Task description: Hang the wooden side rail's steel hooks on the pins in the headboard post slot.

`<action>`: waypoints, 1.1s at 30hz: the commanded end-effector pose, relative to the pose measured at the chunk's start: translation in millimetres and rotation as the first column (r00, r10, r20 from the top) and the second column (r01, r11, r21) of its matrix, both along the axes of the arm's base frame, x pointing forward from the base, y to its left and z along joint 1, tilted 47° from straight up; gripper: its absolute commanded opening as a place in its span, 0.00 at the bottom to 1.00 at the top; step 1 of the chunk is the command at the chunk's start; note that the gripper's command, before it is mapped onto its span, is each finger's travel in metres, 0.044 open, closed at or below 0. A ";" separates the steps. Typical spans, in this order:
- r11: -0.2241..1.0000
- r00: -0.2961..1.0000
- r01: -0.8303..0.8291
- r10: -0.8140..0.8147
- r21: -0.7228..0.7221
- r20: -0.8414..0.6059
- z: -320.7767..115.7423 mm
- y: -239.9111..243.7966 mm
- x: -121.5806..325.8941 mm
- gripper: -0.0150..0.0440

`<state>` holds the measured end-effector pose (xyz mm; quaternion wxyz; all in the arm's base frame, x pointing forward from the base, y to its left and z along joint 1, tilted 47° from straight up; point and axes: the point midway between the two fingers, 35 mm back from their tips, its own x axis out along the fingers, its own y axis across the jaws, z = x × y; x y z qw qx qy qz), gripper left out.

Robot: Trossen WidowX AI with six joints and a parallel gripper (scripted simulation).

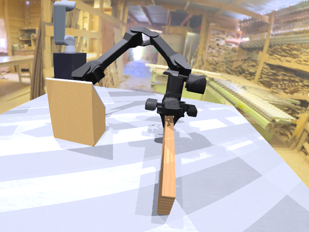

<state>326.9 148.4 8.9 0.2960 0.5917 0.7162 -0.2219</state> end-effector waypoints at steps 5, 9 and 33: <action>1.000 1.000 0.007 -0.007 0.000 0.002 3.1 -0.7 3.2 0.25; 1.000 1.000 0.007 -0.007 0.000 0.002 3.5 -0.3 3.5 0.25; 1.000 1.000 0.007 -0.007 0.001 0.002 5.3 1.1 0.7 0.25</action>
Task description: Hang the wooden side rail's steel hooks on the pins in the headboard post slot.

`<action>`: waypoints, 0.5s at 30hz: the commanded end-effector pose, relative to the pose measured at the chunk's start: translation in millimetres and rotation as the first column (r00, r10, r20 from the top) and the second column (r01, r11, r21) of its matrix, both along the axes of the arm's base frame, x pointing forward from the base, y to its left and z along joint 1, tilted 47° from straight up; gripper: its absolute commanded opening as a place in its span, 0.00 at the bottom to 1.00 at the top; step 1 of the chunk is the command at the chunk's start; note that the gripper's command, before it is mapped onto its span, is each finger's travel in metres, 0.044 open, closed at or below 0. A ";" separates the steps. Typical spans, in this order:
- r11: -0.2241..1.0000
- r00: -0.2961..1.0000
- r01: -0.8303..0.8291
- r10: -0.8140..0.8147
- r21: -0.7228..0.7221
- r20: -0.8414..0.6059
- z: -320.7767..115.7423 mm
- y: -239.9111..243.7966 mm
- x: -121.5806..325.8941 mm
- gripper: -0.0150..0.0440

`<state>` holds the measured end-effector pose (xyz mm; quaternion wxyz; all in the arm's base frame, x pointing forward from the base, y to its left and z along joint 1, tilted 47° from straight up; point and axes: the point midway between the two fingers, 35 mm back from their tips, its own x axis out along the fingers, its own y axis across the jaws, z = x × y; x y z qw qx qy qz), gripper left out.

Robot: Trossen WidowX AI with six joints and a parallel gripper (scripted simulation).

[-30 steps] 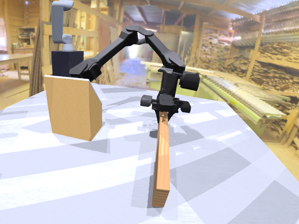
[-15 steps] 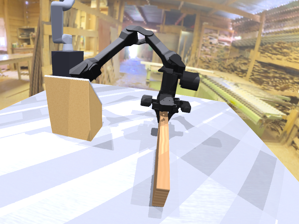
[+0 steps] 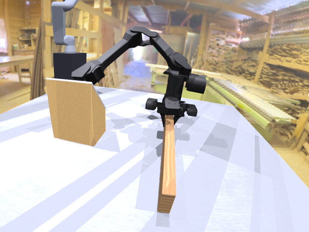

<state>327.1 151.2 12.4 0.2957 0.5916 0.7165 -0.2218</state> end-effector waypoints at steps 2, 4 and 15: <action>1.000 1.000 0.007 -0.007 0.000 0.002 1.7 -1.3 0.3 0.25; 1.000 1.000 0.007 -0.007 0.000 0.002 1.7 -1.0 0.3 0.25; 1.000 1.000 0.007 -0.007 0.000 0.002 1.8 0.7 0.5 0.25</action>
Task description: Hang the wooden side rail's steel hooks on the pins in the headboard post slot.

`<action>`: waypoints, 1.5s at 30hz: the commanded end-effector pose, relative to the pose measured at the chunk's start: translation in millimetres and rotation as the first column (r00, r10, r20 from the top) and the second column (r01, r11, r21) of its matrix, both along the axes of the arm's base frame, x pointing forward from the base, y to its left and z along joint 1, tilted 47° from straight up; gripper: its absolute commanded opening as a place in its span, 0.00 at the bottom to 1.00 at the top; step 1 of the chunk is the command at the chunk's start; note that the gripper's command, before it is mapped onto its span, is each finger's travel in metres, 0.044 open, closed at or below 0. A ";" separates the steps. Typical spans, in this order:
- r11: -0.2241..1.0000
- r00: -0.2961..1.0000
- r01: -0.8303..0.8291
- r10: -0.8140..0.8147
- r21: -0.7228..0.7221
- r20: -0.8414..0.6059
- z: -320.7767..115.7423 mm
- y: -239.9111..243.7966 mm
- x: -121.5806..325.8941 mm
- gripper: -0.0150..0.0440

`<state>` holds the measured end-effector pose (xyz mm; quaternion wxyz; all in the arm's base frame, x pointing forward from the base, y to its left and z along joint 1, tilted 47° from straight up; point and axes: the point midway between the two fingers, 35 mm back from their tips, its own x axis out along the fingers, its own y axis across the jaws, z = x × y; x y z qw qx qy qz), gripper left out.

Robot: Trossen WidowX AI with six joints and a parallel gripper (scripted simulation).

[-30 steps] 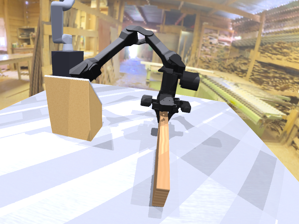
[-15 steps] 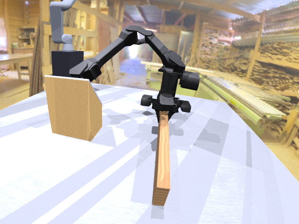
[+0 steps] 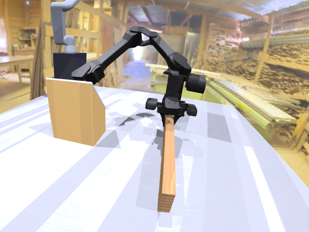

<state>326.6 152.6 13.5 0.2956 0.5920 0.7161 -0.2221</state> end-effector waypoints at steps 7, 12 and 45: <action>1.000 1.000 0.006 -0.006 0.001 0.002 1.3 -0.3 0.1 0.25; 1.000 1.000 0.006 -0.006 0.001 0.002 1.8 -0.1 -0.1 0.25; 1.000 1.000 0.006 -0.006 0.001 0.003 5.6 1.8 2.0 0.25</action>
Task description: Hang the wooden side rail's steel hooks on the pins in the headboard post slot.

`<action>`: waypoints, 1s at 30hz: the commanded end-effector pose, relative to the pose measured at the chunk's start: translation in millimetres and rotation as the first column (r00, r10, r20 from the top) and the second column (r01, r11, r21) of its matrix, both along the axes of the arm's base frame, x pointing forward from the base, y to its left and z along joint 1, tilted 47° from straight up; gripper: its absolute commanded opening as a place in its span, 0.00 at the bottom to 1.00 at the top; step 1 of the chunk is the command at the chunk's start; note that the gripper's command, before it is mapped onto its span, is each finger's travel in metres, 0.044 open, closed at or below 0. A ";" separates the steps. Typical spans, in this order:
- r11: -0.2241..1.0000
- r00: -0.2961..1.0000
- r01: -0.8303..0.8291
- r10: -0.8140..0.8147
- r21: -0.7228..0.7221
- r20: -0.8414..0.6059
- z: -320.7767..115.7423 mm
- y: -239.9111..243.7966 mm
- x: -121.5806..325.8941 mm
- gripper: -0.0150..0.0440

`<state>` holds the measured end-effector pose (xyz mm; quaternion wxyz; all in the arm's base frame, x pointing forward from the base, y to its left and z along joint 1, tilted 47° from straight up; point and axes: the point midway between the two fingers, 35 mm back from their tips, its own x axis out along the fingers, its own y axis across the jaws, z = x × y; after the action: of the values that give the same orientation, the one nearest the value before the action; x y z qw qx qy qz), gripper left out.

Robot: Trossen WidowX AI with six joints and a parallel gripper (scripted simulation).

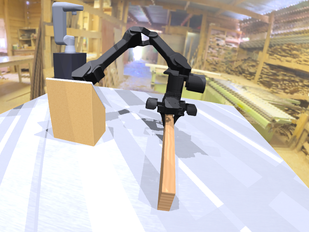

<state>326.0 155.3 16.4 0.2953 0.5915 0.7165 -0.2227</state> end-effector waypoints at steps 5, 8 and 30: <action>1.000 1.000 0.007 -0.007 0.001 0.004 3.2 -0.7 1.9 0.25; 1.000 1.000 0.007 -0.007 0.001 0.004 3.5 -0.5 1.5 0.25; 1.000 1.000 0.007 -0.007 0.001 0.004 4.3 2.1 0.7 0.25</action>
<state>325.1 158.3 19.7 0.2958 0.5916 0.7164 -0.2219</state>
